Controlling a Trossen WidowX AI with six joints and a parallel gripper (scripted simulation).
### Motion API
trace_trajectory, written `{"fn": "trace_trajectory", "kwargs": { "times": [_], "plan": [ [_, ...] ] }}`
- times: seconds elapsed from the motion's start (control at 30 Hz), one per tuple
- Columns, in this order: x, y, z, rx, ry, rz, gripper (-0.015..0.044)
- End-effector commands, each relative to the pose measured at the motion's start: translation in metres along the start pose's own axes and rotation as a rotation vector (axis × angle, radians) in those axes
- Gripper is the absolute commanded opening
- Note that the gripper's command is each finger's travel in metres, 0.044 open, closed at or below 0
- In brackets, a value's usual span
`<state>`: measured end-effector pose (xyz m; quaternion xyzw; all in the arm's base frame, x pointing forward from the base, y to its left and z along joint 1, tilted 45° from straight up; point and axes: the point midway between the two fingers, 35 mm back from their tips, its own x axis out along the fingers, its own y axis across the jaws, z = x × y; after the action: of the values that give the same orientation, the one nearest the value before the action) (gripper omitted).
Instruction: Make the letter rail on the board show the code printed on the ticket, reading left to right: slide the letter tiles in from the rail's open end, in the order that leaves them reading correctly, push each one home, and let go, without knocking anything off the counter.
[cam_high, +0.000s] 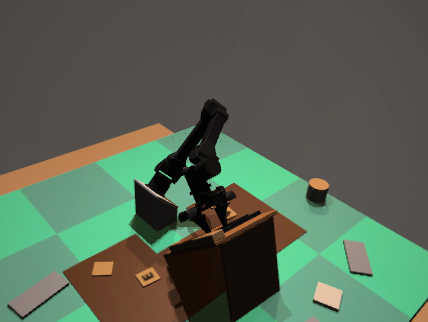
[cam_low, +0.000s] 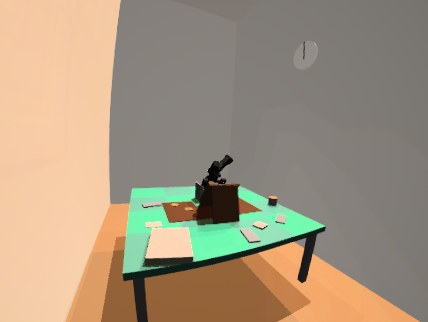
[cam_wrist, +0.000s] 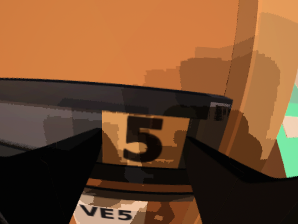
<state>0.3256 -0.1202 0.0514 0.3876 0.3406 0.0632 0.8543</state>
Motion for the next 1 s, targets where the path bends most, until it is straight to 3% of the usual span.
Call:
{"fn": "trace_trajectory", "kwargs": {
  "times": [0.0, 0.23, 0.97],
  "plan": [
    [0.000, 0.000, 0.000, -0.001, 0.000, 0.000, 0.0105],
    [-0.004, 0.000, 0.000, -0.007, -0.001, 0.004, 0.0289],
    [-0.024, -0.003, -0.001, -0.007, 0.000, 0.003, 0.0295]
  ]
}}
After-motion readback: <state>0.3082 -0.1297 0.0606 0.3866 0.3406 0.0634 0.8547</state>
